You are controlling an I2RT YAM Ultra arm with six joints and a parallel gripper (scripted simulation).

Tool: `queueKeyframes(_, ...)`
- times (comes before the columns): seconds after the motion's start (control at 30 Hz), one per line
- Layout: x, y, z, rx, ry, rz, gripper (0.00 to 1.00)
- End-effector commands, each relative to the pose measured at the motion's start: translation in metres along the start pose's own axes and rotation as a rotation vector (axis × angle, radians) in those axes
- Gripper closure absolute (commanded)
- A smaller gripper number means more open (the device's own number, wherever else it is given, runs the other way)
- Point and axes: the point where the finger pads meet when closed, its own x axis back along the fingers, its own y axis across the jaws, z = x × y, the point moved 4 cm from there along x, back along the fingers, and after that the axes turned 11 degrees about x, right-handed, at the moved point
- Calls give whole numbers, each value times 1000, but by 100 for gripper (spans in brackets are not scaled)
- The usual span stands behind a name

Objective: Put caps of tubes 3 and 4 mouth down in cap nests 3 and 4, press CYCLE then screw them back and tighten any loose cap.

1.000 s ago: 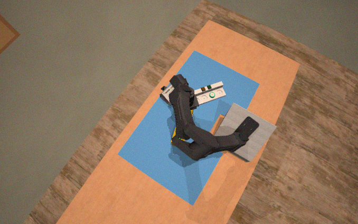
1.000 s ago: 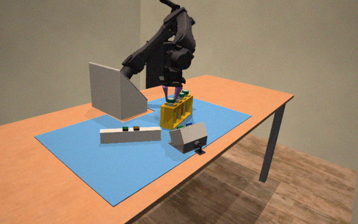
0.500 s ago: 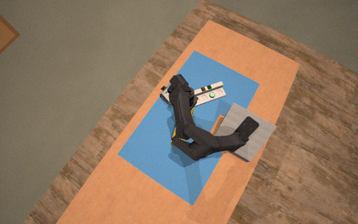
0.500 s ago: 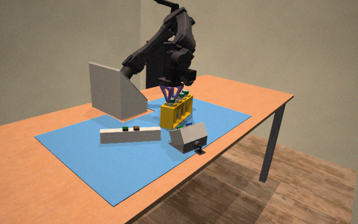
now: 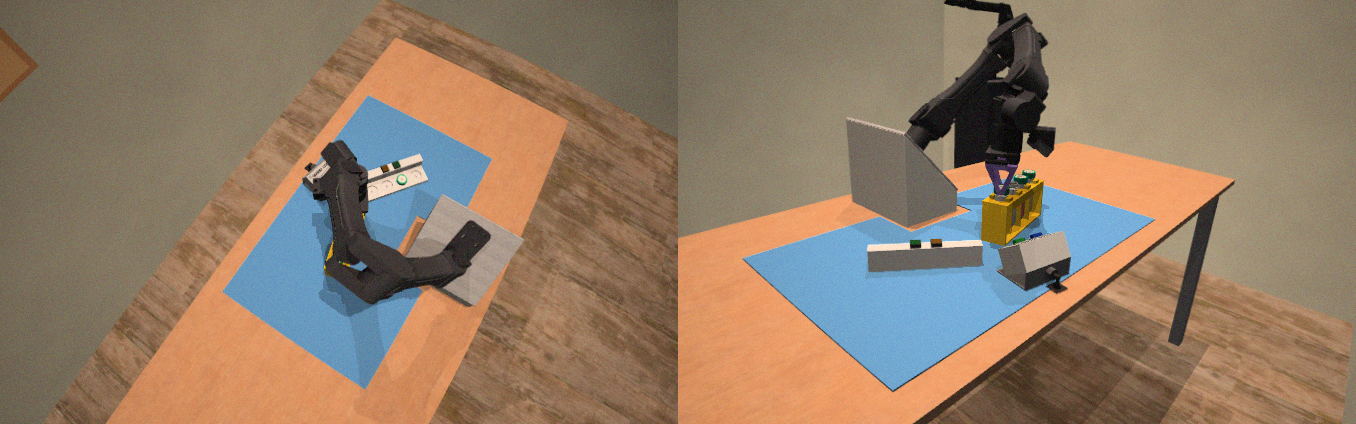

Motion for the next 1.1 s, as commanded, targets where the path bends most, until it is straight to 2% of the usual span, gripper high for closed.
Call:
queueKeyframes(0.0,4,-1,-1,236,-10,9,100)
queueKeyframes(0.23,4,-1,-1,568,-8,10,100)
queueKeyframes(0.5,4,-1,-1,568,-8,10,100)
queueKeyframes(0.53,4,-1,-1,568,-8,10,51)
queueKeyframes(0.87,4,-1,-1,568,-8,10,51)
queueKeyframes(0.9,4,-1,-1,485,-8,10,51)
queueKeyframes(0.97,4,-1,-1,485,-8,10,51)
queueKeyframes(1.07,6,-1,-1,235,-10,9,51)
